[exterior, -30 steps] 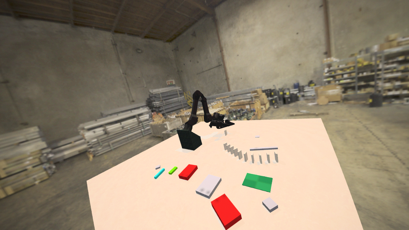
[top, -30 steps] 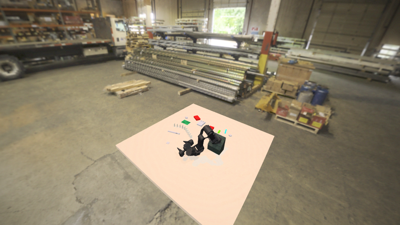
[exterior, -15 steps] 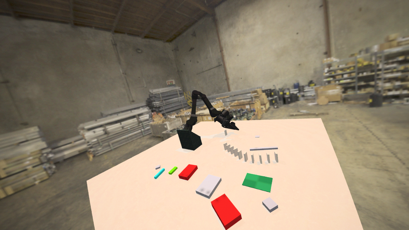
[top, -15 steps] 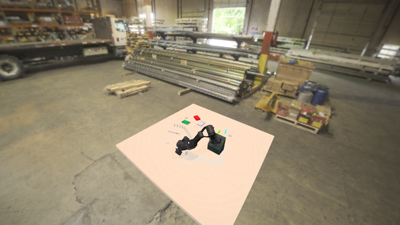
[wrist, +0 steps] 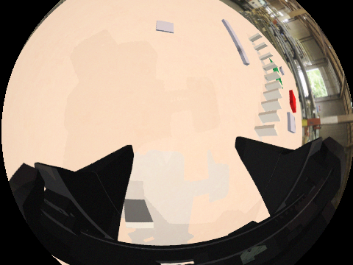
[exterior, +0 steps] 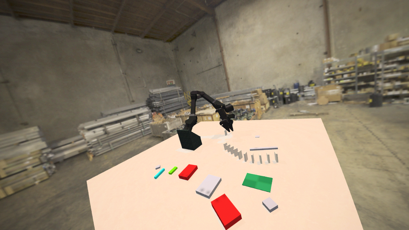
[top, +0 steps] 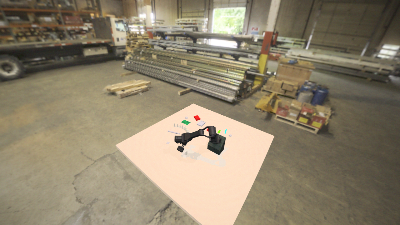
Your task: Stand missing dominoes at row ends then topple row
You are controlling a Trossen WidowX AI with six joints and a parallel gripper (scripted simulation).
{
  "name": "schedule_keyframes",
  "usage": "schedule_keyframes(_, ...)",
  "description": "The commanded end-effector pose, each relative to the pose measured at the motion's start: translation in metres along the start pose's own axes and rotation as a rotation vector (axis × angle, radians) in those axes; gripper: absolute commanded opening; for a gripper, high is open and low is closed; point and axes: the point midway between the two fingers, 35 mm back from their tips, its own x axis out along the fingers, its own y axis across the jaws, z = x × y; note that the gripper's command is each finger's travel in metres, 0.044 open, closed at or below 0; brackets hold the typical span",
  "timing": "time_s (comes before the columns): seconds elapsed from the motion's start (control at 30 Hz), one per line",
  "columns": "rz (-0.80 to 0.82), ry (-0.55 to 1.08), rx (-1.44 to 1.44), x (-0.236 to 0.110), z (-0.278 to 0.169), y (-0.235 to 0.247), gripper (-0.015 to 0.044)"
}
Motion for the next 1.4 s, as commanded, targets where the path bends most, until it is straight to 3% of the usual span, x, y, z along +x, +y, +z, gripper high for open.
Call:
schedule_keyframes(0.0,0.263,0.374,0.197,-0.072,-0.024,0.015,0.044)
schedule_keyframes(0.57,0.29,0.409,0.233,-0.08,-0.027,0.017,0.044)
schedule_keyframes(0.87,0.294,0.409,0.233,-0.026,-0.049,0.038,0.044)
schedule_keyframes(1.37,0.295,0.409,0.234,-0.012,-0.055,0.044,0.044)
